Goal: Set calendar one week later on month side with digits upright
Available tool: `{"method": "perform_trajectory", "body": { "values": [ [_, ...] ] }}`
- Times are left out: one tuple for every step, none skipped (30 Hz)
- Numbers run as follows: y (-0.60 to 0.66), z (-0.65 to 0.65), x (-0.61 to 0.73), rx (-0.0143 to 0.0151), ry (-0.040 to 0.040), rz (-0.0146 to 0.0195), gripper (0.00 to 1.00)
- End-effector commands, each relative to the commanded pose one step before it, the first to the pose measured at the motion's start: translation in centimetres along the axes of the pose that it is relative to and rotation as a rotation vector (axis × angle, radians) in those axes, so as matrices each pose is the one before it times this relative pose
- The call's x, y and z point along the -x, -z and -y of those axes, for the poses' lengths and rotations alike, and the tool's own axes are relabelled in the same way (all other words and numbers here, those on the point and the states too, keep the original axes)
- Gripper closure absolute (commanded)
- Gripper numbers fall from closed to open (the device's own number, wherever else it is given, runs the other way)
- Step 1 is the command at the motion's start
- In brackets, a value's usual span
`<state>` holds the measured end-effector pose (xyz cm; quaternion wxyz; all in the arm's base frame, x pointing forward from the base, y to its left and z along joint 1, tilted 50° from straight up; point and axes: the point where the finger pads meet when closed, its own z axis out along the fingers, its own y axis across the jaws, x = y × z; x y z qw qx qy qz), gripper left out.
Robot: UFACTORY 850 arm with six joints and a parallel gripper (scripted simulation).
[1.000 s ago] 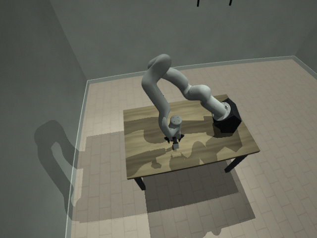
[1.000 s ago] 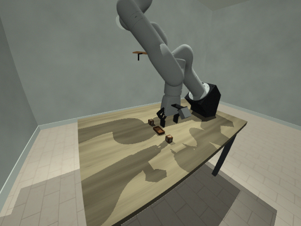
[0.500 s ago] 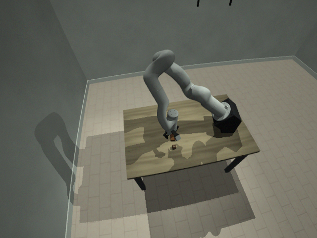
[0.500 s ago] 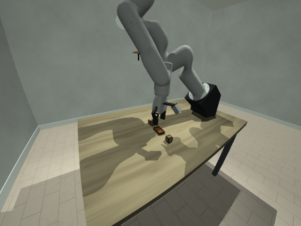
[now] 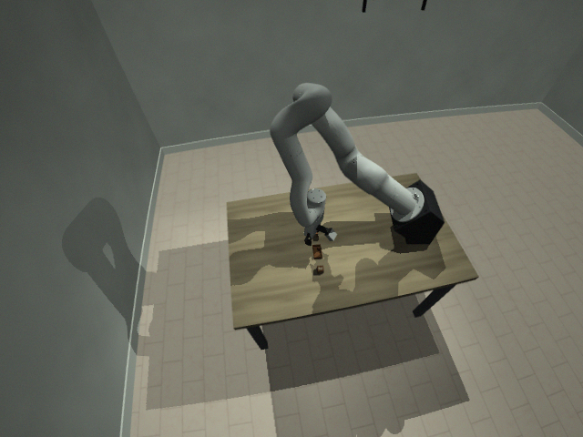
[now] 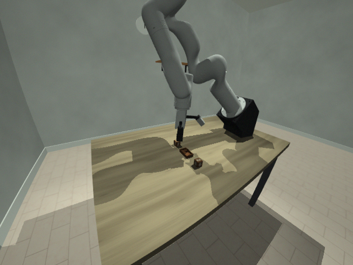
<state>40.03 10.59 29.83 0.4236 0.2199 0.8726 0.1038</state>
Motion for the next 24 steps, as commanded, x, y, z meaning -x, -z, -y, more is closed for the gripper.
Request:
{"method": "perform_trajectory", "body": {
  "values": [
    [0.293, 2.174, 0.91, -0.00504, 0.1732, -0.01715, 0.0],
    [0.039, 0.277, 0.036, -0.00117, 0.02018, -0.0002, 0.0],
    [0.09, 0.607, 0.055, -0.00273, 0.04404, -0.0006, 0.0],
    [0.064, 0.417, 0.01, -0.00201, 0.0302, -0.00055, 0.0],
    [0.083, 0.518, -0.014, -0.00266, 0.03757, -0.00086, 0.0],
    [0.067, 0.402, -0.034, -0.00218, 0.02927, -0.00081, 0.0],
    [0.095, 0.55, -0.074, -0.00314, 0.04025, -0.00133, 0.0],
    [0.044, 0.248, -0.048, -0.00148, 0.01832, -0.00069, 0.0],
    [0.123, 0.667, -0.155, -0.00417, 0.0497, -0.00217, 0.0],
    [0.0, 0.0, 0.0, 0.0, 0.0, 0.0, 0.0],
    [0.0, 0.0, 0.0, 0.0, 0.0, 0.0, 0.0],
    [0.102, 0.533, -0.167, -0.00354, 0.04054, -0.0021, 0.0],
    [0.081, 0.405, -0.154, -0.00282, 0.03141, -0.00184, 0.0],
    [0.059, 0.287, -0.125, -0.00207, 0.02269, -0.00145, 0.0],
    [0.038, 0.184, -0.088, -0.00136, 0.01478, -0.001, 0.0],
    [0.021, 0.1, -0.05, -0.00075, 0.00813, -0.00057, 0.0],
    [0.008, 0.039, -0.02, -0.0003, 0.00319, -0.00023, 0.0],
    [0.001, 0.006, -0.003, -0.00004, 0.00048, -0.00003, 0.0],
    [0.0, 0.0, 0.0, 0.0, 0.0, 0.0, 0.51],
    [0.0, 0.0, 0.0, 0.0, 0.0, 0.0, 0.51],
    [0.0, 0.0, 0.0, 0.0, 0.0, 0.0, 0.51],
    [0.0, 0.0, 0.0, 0.0, 0.0, 0.0, 0.51],
    [0.0, 0.0, 0.0, 0.0, 0.0, 0.0, 0.51],
    [0.0, 0.0, 0.0, 0.0, 0.0, 0.0, 0.51]
  ]
}}
